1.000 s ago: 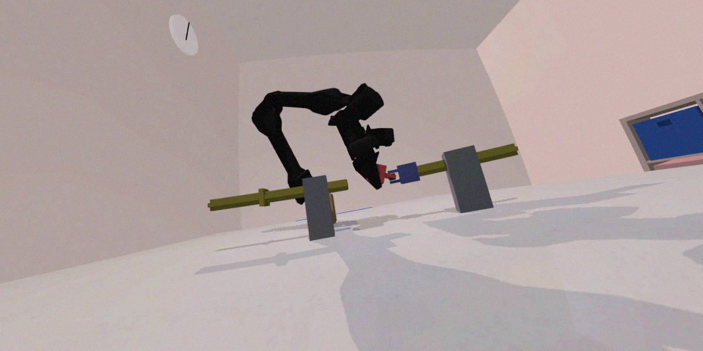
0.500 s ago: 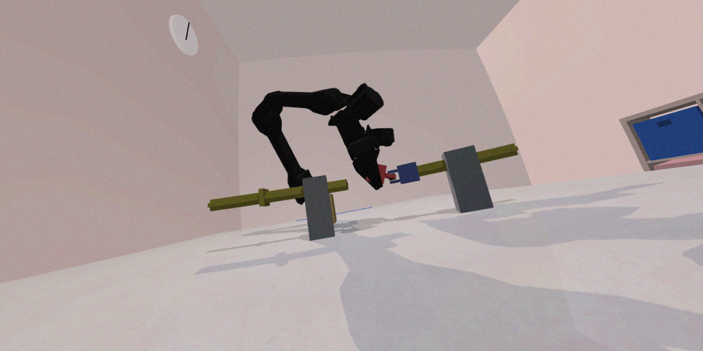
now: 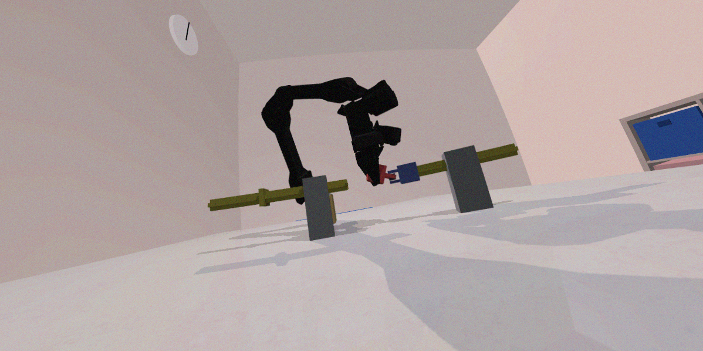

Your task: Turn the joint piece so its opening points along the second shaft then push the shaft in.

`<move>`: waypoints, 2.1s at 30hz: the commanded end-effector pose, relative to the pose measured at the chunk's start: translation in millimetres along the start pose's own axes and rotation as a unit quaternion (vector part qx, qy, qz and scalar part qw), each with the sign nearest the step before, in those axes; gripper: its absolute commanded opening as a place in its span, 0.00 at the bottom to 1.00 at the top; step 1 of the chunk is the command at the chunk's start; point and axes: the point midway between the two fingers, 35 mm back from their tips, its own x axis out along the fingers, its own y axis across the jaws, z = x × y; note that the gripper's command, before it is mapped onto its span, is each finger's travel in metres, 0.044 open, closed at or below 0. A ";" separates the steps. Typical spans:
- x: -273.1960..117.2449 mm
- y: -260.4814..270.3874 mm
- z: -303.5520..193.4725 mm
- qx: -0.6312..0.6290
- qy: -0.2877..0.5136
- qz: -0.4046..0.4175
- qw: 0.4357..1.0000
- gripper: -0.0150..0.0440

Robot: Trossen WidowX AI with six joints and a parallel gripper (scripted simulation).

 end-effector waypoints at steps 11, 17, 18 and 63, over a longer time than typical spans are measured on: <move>-19.6 0.8 3.2 -0.002 0.137 -0.015 0.990 1.00; -26.6 0.8 4.2 0.002 0.125 -0.018 0.992 1.00; -35.9 0.4 5.4 0.009 0.114 -0.024 0.993 1.00; -113.2 3.8 -64.7 0.338 0.022 -0.065 0.939 1.00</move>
